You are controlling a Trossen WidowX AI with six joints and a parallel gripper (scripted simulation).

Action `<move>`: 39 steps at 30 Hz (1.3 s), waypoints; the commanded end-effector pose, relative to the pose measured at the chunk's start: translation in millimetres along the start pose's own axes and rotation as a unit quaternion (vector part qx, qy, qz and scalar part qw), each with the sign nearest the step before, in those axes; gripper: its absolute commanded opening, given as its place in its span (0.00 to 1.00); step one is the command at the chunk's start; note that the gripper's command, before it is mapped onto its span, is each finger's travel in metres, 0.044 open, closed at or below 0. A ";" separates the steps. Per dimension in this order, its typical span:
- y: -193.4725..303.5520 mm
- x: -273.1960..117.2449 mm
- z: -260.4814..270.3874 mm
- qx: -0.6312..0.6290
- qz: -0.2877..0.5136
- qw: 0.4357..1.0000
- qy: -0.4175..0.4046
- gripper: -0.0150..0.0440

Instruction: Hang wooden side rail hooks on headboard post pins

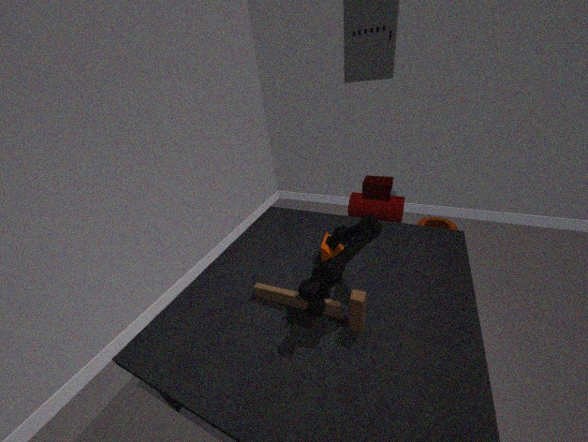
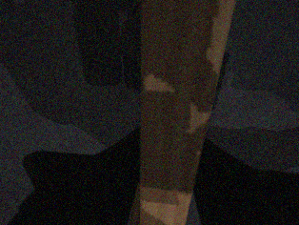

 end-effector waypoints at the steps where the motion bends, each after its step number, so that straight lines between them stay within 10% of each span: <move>1: -0.5 -4.6 4.1 -0.006 -0.005 1.000 -0.008 0.25; 39: 2.2 -3.8 9.1 -0.006 -0.005 1.000 -0.008 0.25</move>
Point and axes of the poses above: the point midway between the two fingers, 35 mm back from their tips, its own x axis out along the fingers, its own z axis across the jaws, y = z × x, the point moved 4 cm from there along -x, back along the fingers, and after that the axes turned 15 degrees about -x, right-handed, at the moved point
